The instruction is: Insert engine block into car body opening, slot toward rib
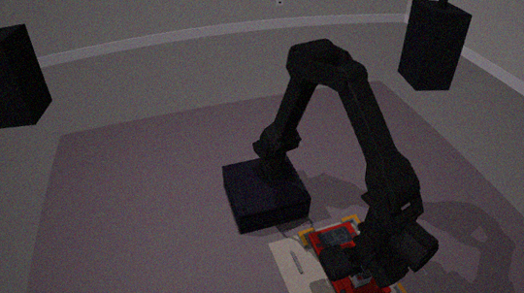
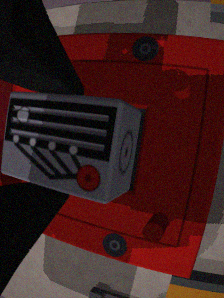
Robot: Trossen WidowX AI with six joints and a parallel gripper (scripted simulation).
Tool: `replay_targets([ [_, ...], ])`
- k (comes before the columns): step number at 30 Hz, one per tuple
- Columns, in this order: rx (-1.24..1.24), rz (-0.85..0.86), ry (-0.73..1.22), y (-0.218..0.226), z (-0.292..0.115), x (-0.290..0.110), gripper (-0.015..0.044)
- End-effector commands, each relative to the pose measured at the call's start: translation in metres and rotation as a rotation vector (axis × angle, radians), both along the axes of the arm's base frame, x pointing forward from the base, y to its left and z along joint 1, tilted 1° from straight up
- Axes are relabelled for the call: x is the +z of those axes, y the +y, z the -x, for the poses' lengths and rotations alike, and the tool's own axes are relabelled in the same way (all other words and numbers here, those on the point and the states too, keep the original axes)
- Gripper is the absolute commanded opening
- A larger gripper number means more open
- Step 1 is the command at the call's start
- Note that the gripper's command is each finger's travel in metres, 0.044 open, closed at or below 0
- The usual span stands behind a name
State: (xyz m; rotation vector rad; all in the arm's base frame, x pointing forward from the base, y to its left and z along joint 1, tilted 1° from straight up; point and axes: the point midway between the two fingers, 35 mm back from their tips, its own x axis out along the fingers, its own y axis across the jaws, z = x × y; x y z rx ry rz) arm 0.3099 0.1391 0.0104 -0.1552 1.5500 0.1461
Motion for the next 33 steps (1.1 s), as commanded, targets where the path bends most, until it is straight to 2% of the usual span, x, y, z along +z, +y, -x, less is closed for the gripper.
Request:
replay_targets([
  [1,0.000,-0.002,-0.001,0.001,0.000,-0.001,0.0160],
  [6,0.000,-0.002,-0.001,0.001,0.000,-0.003,0.0160],
  [17,0.000,0.000,0.000,0.000,0.000,-0.002,0.0440],
  [33,0.000,-0.002,-0.001,0.000,0.001,0.013,0.0440],
])
